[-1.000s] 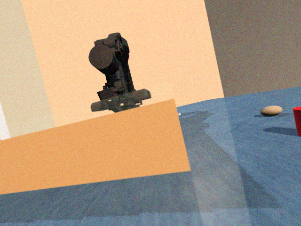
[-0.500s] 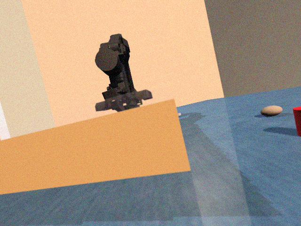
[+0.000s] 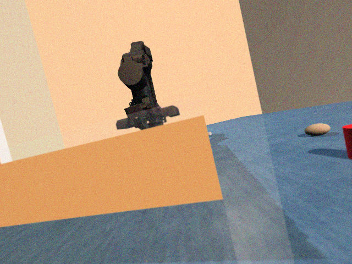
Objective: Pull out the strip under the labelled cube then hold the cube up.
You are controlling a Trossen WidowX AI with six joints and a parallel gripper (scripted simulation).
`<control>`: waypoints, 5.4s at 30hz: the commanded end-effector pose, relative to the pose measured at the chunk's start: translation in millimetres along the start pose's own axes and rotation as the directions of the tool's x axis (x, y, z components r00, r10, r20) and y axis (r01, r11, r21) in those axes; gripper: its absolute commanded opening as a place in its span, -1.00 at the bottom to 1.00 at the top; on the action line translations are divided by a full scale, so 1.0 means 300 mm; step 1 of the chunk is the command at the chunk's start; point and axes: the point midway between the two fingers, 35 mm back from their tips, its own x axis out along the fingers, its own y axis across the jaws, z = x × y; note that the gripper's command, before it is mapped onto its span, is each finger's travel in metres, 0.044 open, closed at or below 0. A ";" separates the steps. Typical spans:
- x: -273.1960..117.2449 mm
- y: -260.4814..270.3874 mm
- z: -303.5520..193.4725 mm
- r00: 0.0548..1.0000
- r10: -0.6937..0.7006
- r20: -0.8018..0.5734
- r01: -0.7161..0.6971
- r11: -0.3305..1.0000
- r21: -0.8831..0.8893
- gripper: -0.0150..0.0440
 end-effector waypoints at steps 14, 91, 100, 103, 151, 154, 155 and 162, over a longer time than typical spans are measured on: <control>0.013 -0.003 -0.103 1.000 -0.005 -0.018 0.005 1.000 0.001 -0.49; 0.010 -0.011 -0.457 1.000 -0.005 -0.028 0.005 1.000 0.001 -0.49; -0.142 -0.002 -0.425 1.000 -0.005 -0.027 0.005 1.000 0.001 -0.49; -0.142 -0.002 -0.425 1.000 -0.005 -0.027 0.005 1.000 0.001 -0.49; -0.169 -0.010 0.082 1.000 -0.006 -0.012 0.007 0.993 0.115 1.00; -0.173 -0.011 0.113 1.000 -0.006 -0.011 0.007 0.993 0.115 1.00; -0.174 -0.011 0.124 1.000 -0.006 -0.011 0.007 0.993 0.115 1.00; -0.186 -0.012 0.197 1.000 -0.006 -0.009 0.007 0.993 0.115 1.00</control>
